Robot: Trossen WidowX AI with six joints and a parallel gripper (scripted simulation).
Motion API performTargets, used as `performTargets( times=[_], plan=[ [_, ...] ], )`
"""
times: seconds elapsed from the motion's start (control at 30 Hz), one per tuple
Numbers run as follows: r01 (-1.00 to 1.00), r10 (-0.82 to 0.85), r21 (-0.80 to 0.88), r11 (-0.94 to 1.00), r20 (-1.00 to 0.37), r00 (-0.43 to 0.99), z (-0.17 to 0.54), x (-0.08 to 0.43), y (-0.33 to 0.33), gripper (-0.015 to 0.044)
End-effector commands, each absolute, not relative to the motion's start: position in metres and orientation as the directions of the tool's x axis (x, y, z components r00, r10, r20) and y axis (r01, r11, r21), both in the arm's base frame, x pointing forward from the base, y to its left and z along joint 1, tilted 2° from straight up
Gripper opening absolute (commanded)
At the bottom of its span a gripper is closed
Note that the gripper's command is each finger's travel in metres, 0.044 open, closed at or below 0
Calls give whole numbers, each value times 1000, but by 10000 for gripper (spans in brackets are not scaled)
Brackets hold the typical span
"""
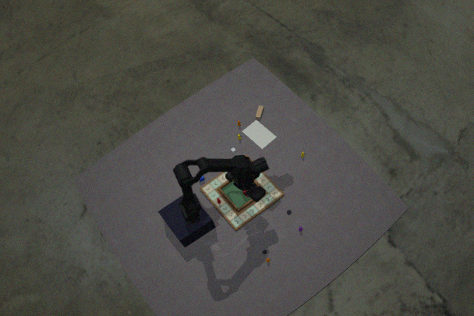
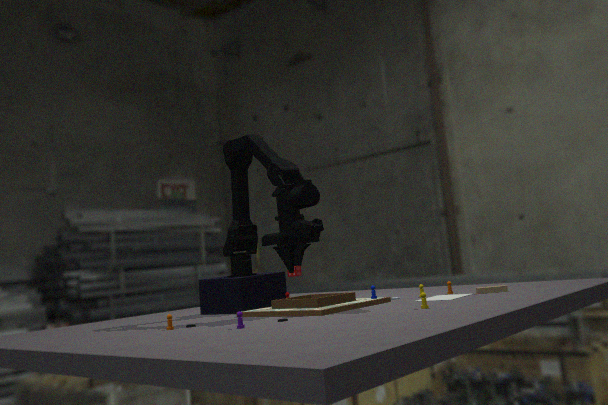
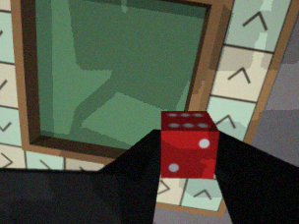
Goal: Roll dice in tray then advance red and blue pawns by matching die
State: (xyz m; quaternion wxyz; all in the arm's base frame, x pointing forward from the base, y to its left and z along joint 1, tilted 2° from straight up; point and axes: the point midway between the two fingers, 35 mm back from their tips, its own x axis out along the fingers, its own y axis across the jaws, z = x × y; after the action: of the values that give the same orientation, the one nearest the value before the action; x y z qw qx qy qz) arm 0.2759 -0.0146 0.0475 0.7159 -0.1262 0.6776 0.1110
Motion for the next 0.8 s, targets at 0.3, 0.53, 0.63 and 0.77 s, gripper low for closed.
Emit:
performTargets(
  times=[0.3, 0.53, 0.63, 0.77],
  plan=[
    [-170, -17, -26, 985, -998, 53, 36, 270, 42, 0],
    [-162, -8, -25, 987, -995, 102, 33, 271, 45, 0],
    [-162, 10, -23, 987, -980, 201, 29, 275, 46, 0],
    [-162, 34, -21, 987, -944, 330, 25, 278, 46, 0]
  ],
)
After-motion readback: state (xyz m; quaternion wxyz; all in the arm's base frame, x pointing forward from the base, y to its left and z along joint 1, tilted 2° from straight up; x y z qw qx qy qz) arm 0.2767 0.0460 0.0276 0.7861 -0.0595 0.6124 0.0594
